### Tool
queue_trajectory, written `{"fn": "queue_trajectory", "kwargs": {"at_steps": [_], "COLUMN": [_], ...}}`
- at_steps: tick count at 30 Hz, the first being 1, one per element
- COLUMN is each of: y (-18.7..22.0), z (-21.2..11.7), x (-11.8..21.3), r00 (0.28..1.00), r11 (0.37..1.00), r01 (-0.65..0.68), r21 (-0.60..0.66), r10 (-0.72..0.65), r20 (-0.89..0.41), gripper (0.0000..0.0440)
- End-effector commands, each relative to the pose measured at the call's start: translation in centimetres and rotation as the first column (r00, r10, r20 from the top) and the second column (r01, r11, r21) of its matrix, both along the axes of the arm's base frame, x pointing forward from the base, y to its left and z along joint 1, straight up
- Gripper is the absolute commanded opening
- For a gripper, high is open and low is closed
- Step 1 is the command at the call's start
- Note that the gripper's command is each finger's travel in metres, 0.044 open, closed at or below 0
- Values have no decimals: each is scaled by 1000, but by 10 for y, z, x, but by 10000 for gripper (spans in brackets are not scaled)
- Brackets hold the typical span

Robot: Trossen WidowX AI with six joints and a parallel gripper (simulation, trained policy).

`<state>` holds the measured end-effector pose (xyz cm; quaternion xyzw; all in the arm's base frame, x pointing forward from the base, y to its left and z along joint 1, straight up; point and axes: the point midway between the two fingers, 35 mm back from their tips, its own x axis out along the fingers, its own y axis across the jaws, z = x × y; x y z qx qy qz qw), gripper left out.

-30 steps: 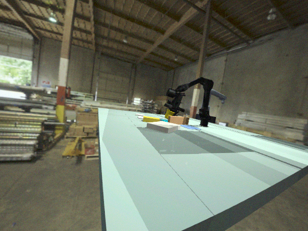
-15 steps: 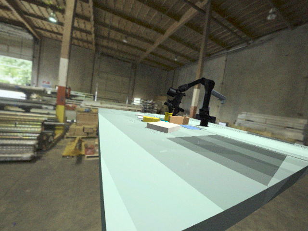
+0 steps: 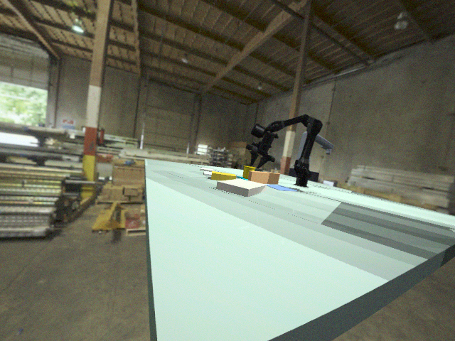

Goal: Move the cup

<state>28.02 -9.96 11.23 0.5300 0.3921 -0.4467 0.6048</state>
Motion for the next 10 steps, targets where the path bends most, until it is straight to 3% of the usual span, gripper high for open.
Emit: {"fn": "queue_trajectory", "kwargs": {"at_steps": [1, 5, 10], "y": [0, -3, -8], "z": [13, 29, 45], "x": [-2, -4, -6], "r00": [999, 998, 995], "r11": [1000, 1000, 999], "r01": [4, 14, 33], "r21": [2, -5, -8], "r10": [-5, -13, -32], "r20": [31, 66, 92], "gripper": [245, 282, 382]}}
